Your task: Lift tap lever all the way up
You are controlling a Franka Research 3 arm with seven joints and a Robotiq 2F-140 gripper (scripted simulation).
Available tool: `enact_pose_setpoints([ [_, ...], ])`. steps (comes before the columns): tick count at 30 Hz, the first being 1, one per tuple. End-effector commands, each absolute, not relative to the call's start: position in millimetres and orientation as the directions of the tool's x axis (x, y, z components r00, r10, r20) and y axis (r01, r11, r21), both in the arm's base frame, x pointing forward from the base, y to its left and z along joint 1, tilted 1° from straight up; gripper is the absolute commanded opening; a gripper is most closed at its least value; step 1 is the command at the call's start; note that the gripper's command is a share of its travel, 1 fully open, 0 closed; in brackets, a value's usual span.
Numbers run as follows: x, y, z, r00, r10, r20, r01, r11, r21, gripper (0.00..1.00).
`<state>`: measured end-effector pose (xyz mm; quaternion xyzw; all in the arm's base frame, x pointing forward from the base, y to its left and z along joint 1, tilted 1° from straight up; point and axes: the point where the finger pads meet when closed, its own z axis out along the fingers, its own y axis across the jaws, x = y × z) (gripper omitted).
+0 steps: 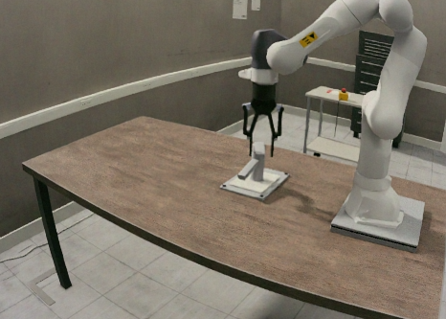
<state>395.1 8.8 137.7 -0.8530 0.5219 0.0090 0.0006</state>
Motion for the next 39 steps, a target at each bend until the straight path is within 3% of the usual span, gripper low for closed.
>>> enact_pose_setpoints([
  [1, 398, 10, 132, 0.461, -0.887, -0.014, -0.887, -0.461, -0.001, 0.48],
  [39, 398, 10, 115, 0.461, -0.887, -0.014, -0.887, -0.461, -0.001, 0.48],
])
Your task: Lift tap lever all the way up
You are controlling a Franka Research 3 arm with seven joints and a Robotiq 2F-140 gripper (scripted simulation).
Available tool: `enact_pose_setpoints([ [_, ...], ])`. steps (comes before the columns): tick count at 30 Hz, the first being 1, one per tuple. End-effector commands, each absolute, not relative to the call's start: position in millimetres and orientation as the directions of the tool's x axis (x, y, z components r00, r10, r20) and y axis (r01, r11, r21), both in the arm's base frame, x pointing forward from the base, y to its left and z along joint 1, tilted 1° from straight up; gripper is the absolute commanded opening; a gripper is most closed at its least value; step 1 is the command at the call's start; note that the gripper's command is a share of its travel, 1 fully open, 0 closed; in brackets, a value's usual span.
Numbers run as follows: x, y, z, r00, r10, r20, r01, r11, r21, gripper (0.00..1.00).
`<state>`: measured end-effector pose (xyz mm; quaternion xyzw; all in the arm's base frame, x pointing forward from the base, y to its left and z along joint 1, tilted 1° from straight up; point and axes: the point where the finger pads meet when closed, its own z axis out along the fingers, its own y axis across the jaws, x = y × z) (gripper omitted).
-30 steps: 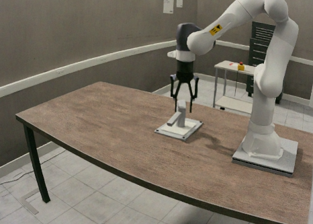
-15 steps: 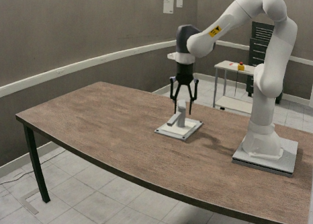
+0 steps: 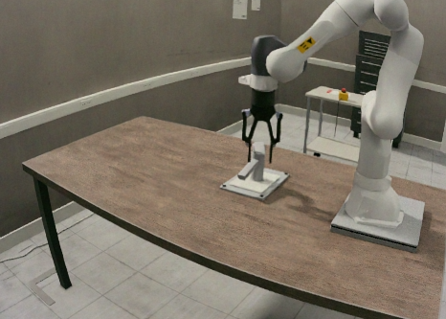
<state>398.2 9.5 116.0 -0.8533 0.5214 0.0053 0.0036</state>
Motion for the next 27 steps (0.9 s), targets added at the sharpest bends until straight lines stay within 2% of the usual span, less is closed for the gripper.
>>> enact_pose_setpoints([
  [1, 398.1, 10.1, 114.9, 0.461, -0.887, -0.014, -0.887, -0.461, -0.001, 0.48],
  [26, 398.1, 10.1, 114.9, 0.461, -0.887, -0.014, -0.887, -0.461, -0.001, 0.48],
  [27, 398.1, 10.1, 114.9, 0.461, -0.887, -0.014, -0.887, -0.461, -0.001, 0.10],
])
